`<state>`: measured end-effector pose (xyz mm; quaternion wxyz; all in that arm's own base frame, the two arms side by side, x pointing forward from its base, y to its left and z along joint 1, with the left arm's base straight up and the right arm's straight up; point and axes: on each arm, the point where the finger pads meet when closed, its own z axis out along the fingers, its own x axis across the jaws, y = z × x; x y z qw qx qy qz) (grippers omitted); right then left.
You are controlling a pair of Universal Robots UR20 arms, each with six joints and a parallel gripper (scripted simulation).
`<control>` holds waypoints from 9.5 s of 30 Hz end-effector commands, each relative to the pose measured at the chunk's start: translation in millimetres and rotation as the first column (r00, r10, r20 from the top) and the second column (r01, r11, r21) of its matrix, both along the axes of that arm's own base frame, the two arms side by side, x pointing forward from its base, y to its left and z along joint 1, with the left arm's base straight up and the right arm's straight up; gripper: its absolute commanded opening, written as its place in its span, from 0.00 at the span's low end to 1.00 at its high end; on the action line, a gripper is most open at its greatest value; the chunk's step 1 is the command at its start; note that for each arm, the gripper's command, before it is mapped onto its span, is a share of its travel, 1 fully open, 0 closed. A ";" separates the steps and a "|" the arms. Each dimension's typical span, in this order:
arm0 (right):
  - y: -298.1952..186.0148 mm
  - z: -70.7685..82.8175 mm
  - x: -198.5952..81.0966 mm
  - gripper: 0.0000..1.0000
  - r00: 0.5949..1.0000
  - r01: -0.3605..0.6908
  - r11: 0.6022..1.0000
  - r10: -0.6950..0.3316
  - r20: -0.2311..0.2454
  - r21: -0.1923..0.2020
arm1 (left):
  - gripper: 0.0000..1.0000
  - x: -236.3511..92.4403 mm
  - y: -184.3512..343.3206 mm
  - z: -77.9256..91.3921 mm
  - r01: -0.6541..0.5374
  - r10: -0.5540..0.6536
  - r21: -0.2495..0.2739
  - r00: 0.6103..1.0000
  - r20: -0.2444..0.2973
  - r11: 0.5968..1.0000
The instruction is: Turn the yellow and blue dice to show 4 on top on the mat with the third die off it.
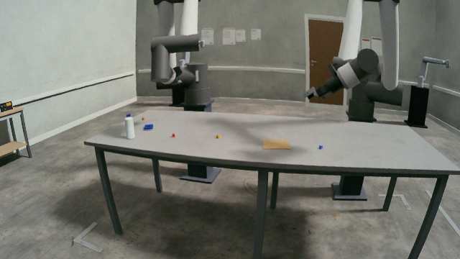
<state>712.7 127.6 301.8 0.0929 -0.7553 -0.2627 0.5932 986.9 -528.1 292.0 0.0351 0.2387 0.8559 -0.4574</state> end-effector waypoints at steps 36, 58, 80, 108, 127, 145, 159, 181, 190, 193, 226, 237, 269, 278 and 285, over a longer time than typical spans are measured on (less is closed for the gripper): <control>-155.3 -40.9 12.7 1.00 0.979 0.137 0.981 -0.156 0.133 0.140 | 1.00 5.3 -14.0 -3.4 0.005 -0.005 0.017 1.000 -0.001 1.000; -534.7 -119.1 -86.1 1.00 0.727 0.316 0.870 -0.479 0.492 0.379 | 1.00 32.4 -111.3 -32.6 0.038 -0.036 0.139 0.999 -0.014 0.990; -823.9 -152.1 -349.0 1.00 0.369 0.386 0.845 -0.509 0.778 0.370 | 1.00 47.2 -303.9 -80.4 0.095 -0.098 0.367 0.995 -0.009 0.926; -952.3 -140.0 -724.7 1.00 0.154 0.520 0.836 -0.291 0.944 0.173 | 1.00 -10.0 -563.3 -122.3 0.121 -0.204 0.638 0.977 0.057 0.760; -952.4 -139.8 -726.7 1.00 0.153 0.521 0.836 -0.289 0.945 0.171 | 1.00 -74.0 -691.3 -131.3 0.097 -0.277 0.750 0.954 0.118 0.654; -952.4 -139.8 -726.7 1.00 0.153 0.521 0.836 -0.289 0.945 0.171 | 1.00 -111.3 -748.2 -132.1 0.075 -0.315 0.793 0.937 0.152 0.605; -952.4 -139.8 -726.7 1.00 0.153 0.521 0.836 -0.289 0.945 0.171 | 1.00 -118.5 -758.1 -132.0 0.071 -0.323 0.800 0.933 0.158 0.596; -952.4 -139.8 -726.7 1.00 0.153 0.521 0.836 -0.289 0.945 0.171 | 1.00 -118.5 -758.2 -149.3 0.071 -0.323 0.800 0.933 0.158 0.596; -952.4 -139.8 -726.7 1.00 0.153 0.521 0.836 -0.289 0.945 0.171 | 1.00 -118.1 -757.9 -207.6 0.071 -0.323 0.800 0.933 0.158 0.596; -952.4 -139.8 -726.7 1.00 0.153 0.521 0.836 -0.289 0.945 0.171 | 1.00 -118.0 -757.8 -229.7 0.071 -0.323 0.800 0.933 0.158 0.596; -952.4 -139.8 -726.7 1.00 0.153 0.521 0.836 -0.289 0.945 0.171 | 1.00 -117.9 -757.7 -246.5 0.071 -0.323 0.800 0.933 0.158 0.596; -952.4 -139.8 -726.7 1.00 0.153 0.521 0.836 -0.289 0.945 0.171 | 1.00 -117.9 -757.7 -246.5 0.071 -0.323 0.800 0.933 0.158 0.596; -952.4 -139.8 -726.7 1.00 0.153 0.521 0.836 -0.289 0.945 0.171 | 1.00 -136.5 -645.5 -246.5 0.071 -0.323 0.800 0.933 0.158 0.596; -952.4 -139.8 -726.7 1.00 0.153 0.521 0.836 -0.289 0.945 0.171 | 1.00 -147.0 -581.7 -246.5 0.071 -0.323 0.800 0.933 0.158 0.596; -952.4 -139.8 -726.7 1.00 0.153 0.521 0.836 -0.289 0.945 0.171 | 1.00 -155.6 -529.8 -246.5 0.071 -0.323 0.800 0.933 0.158 0.596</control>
